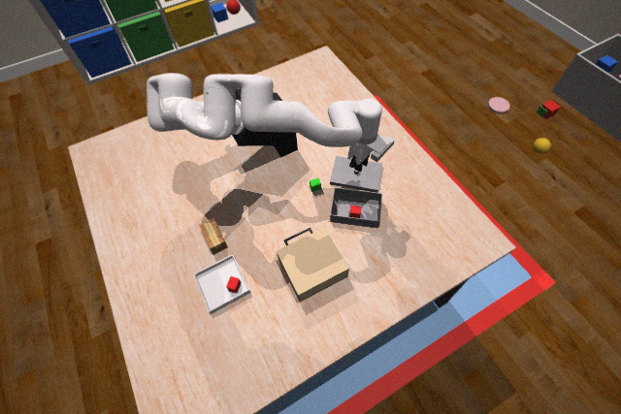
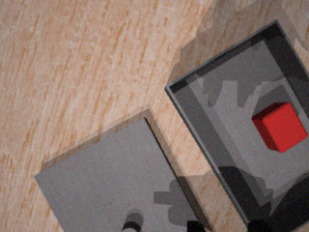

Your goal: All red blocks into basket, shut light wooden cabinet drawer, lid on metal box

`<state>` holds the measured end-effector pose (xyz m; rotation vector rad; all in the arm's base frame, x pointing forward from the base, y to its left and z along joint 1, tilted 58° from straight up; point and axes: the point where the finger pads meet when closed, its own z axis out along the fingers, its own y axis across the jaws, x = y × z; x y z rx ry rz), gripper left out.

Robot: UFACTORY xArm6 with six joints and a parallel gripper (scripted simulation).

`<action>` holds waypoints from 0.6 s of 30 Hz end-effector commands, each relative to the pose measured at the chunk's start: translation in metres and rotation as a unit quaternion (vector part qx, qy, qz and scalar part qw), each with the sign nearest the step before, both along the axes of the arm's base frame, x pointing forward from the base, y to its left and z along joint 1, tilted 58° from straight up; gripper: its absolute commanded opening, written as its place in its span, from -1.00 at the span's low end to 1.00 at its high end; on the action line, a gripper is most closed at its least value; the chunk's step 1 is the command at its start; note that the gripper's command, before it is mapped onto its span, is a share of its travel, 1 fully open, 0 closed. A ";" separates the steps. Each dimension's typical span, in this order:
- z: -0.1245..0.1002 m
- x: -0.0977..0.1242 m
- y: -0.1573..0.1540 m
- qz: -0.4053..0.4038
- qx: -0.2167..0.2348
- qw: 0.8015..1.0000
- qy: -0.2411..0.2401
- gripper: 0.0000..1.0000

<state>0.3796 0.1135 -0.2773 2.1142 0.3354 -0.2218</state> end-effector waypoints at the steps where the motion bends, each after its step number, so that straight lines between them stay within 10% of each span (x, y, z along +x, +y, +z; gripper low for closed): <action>1: 0.033 0.055 -0.021 -0.071 0.000 0.990 -0.121 -0.44; 11: 0.051 0.080 -0.036 -0.158 -0.005 0.954 -0.255 -0.44; 18: 0.051 0.080 -0.036 -0.236 -0.008 0.892 -0.386 -0.44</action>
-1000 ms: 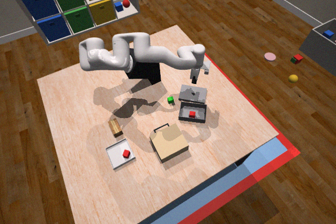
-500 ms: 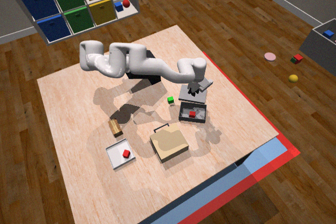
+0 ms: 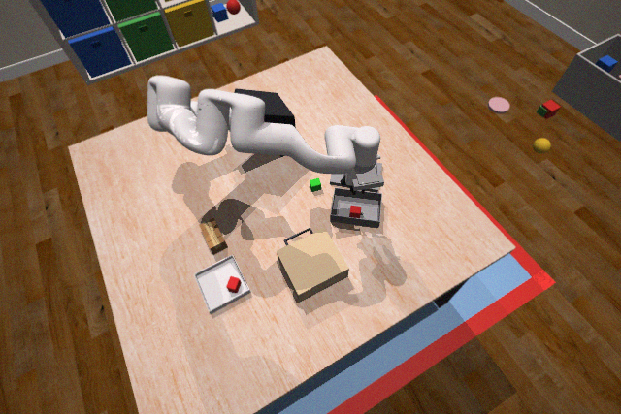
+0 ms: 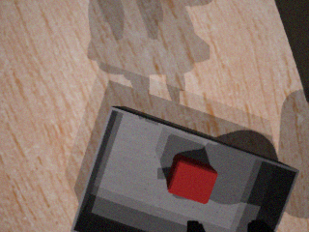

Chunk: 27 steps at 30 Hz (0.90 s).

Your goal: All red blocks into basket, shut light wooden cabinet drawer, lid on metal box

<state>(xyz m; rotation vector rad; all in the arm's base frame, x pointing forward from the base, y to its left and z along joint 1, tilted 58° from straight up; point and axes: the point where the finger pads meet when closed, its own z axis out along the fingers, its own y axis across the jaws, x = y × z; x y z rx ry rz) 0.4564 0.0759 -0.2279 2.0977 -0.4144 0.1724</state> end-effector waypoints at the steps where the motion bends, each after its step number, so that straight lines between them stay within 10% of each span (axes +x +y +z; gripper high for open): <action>1: 0.002 0.003 0.001 -0.062 -0.003 0.990 -0.126 -0.44; 18: 0.002 0.003 0.001 -0.070 -0.004 0.987 -0.143 -0.44; 19: 0.002 0.003 0.001 -0.070 -0.004 0.987 -0.143 0.36; 27: 0.002 0.003 0.001 -0.070 -0.004 0.987 -0.143 0.36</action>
